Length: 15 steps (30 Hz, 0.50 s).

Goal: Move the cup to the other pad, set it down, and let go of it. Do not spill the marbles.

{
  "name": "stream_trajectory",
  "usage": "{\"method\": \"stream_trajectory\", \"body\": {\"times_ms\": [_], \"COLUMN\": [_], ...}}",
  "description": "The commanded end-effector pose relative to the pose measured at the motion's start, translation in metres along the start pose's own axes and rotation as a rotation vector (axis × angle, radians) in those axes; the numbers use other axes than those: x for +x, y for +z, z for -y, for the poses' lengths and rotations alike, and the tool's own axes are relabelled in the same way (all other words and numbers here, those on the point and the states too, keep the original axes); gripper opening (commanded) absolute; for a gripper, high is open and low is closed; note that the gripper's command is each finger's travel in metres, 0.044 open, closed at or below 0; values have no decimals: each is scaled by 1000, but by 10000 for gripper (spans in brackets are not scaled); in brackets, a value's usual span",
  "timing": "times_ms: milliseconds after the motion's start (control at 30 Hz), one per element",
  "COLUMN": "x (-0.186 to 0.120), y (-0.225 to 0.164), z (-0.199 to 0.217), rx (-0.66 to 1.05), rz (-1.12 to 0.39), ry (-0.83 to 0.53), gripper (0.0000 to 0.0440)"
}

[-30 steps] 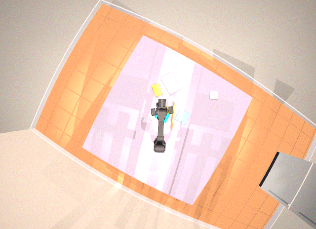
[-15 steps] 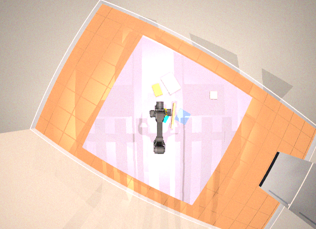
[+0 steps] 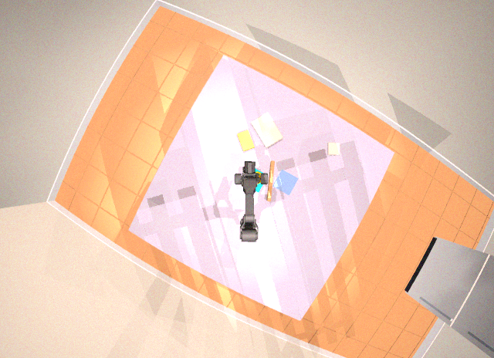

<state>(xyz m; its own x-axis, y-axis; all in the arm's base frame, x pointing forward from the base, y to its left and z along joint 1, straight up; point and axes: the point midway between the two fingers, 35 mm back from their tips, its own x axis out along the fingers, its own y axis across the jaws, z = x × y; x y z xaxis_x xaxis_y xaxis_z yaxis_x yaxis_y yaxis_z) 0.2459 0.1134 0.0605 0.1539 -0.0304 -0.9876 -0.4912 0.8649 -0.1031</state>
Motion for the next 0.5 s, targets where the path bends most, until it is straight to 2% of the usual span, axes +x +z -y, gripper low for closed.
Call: {"method": "stream_trajectory", "body": {"times_ms": [0, 100, 267, 467], "x": [-1, -6, -15, -23], "y": [1, 6, 10, 5], "z": [2, 2, 4, 3], "rx": [21, 40, 50, 64], "rz": [25, 62, 111, 131], "ry": [3, 14, 26, 49], "gripper": [109, 155, 147, 168]}}
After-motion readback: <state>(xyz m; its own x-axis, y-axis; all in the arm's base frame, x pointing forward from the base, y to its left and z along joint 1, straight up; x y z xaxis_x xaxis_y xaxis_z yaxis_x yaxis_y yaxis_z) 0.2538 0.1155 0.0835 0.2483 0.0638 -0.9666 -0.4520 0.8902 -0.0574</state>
